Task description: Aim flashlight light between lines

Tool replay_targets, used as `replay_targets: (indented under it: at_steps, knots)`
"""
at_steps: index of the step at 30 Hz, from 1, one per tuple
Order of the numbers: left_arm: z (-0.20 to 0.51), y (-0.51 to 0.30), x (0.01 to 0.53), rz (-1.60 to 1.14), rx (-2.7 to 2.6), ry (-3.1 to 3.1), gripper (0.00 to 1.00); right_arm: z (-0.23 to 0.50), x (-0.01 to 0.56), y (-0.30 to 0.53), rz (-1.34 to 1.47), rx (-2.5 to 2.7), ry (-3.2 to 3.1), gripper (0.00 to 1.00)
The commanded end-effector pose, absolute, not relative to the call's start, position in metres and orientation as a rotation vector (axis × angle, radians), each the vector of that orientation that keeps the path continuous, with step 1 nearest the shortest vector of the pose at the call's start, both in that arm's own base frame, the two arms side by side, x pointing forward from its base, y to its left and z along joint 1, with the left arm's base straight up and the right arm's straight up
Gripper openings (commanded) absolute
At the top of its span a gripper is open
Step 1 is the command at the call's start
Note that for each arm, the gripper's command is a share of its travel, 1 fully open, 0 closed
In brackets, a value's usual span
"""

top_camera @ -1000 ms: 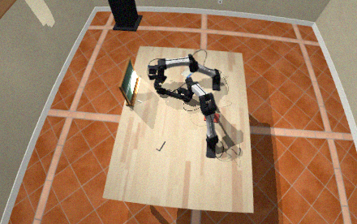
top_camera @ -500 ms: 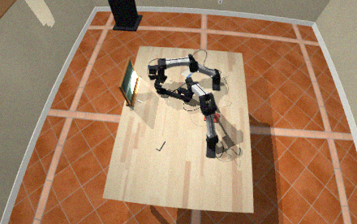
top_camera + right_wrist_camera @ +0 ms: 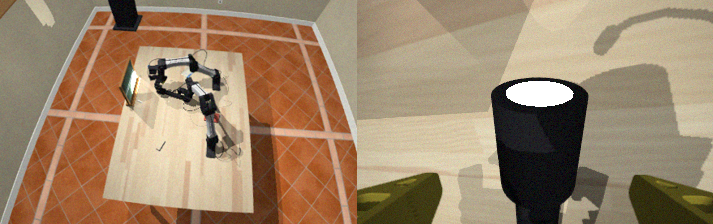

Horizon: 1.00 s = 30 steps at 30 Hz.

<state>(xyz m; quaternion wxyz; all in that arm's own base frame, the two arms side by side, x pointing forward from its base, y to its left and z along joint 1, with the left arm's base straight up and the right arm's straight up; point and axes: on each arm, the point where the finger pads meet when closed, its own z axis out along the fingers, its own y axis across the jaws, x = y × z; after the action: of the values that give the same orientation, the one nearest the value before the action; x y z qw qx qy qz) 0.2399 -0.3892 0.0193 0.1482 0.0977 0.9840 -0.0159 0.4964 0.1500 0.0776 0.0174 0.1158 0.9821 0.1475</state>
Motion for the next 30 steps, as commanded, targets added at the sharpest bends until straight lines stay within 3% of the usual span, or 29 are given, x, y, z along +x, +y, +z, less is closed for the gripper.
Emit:
replay_targets:
  at_steps: [1, 11, 30]
  knots:
    - [0.036, -0.395, 0.238, -0.091, 0.317, 2.792, 0.30, 0.096, 0.505, 0.148, 0.566, 0.331, 2.972, 1.00]
    - [0.036, -0.395, 0.238, -0.091, 0.317, 2.792, 0.30, 0.098, 0.501, 0.161, 0.686, 0.270, 2.927, 1.00]
    - [0.036, -0.395, 0.238, -0.091, 0.317, 2.792, 0.30, 0.046, 0.493, 0.151, 0.578, 0.366, 3.036, 1.00]
